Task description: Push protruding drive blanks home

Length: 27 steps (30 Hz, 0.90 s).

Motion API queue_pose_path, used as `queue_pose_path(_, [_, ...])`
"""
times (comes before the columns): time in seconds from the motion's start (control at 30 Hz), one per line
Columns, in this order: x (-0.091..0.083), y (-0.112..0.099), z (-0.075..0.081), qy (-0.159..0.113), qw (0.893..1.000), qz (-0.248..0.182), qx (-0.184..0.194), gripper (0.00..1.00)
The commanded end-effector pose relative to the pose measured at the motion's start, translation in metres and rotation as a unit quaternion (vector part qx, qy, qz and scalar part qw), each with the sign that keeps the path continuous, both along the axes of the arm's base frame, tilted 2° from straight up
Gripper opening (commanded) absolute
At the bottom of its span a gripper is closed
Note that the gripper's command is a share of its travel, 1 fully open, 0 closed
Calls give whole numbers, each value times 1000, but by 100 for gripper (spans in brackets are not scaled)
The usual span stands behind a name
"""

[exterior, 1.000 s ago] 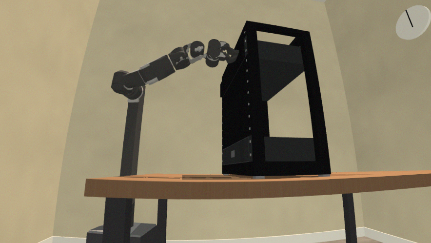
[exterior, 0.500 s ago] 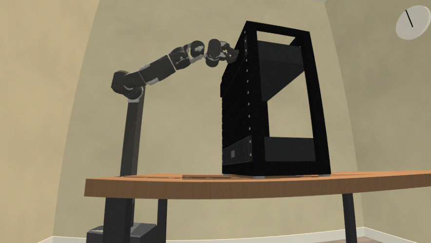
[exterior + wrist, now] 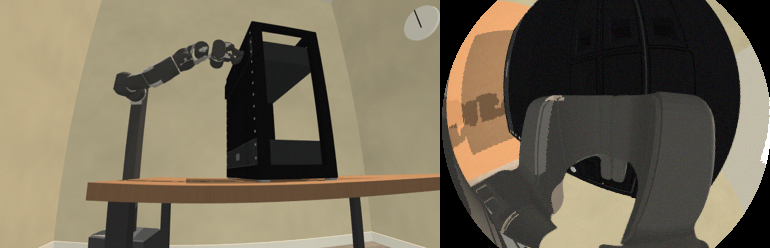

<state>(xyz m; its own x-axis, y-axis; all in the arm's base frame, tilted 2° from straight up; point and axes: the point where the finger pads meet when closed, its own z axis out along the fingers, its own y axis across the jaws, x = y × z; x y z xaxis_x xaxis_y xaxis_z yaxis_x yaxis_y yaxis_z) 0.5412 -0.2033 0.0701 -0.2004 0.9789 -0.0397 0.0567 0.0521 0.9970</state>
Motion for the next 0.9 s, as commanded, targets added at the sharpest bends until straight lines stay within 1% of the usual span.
queue_pose_path(0.0, [1, 13, 14, -28, 999, 14, 8, 0])
queue_pose_path(0.87, [2, 15, 15, -28, 999, 14, 8, 0])
